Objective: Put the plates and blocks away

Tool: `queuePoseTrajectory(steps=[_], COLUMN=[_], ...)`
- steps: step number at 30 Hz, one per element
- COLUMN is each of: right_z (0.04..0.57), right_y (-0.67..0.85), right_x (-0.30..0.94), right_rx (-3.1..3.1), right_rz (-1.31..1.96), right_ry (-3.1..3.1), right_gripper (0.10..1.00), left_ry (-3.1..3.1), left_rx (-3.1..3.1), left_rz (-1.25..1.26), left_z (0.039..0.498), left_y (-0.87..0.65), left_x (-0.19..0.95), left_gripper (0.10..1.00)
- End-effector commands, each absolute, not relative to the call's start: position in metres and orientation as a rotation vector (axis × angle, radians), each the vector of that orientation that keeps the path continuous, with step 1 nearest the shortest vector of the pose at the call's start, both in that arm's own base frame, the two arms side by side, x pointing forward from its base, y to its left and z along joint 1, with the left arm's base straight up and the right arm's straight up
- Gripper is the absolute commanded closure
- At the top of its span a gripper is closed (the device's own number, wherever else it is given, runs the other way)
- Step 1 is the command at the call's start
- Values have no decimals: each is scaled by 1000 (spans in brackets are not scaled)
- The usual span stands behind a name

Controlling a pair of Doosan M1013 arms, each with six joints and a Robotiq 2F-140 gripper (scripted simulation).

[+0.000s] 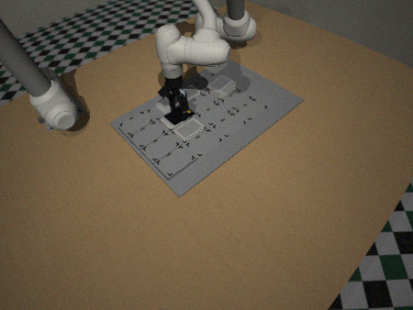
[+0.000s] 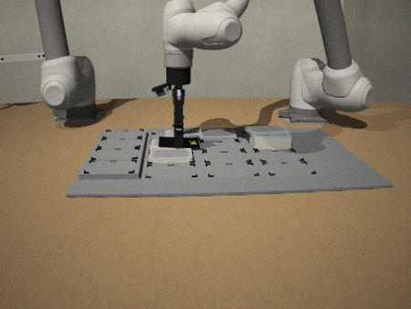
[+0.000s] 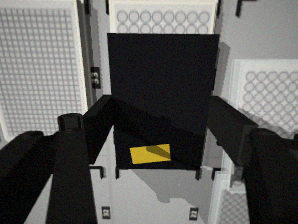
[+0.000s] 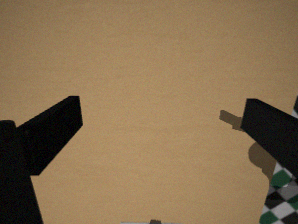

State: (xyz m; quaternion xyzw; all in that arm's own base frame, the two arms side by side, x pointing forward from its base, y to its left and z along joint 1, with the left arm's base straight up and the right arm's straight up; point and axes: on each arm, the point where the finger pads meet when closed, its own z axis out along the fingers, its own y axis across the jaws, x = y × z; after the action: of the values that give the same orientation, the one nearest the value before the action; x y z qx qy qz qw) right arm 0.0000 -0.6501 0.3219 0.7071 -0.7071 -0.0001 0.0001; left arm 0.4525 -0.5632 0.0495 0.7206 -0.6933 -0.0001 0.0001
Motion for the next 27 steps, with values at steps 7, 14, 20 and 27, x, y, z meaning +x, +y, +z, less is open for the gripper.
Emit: queuePoseTrajectory(steps=[7, 14, 20, 27], right_z=[323, 323, 323, 323], right_y=[-650, -650, -650, -650], right_x=[0, 0, 0, 0], right_rx=[2221, 2221, 2221, 2221], right_rz=[2, 2, 2, 2], right_ry=[-2221, -2221, -2221, -2221], right_gripper=[98, 98, 98, 98], left_ry=[-2178, -2178, -2178, -2178], left_rx=[2264, 2264, 2264, 2264], left_rz=[3, 3, 3, 3], left_z=[51, 51, 51, 51], left_y=[-564, -564, -564, -564], left_x=[453, 453, 453, 453], left_gripper=[486, 489, 493, 497])
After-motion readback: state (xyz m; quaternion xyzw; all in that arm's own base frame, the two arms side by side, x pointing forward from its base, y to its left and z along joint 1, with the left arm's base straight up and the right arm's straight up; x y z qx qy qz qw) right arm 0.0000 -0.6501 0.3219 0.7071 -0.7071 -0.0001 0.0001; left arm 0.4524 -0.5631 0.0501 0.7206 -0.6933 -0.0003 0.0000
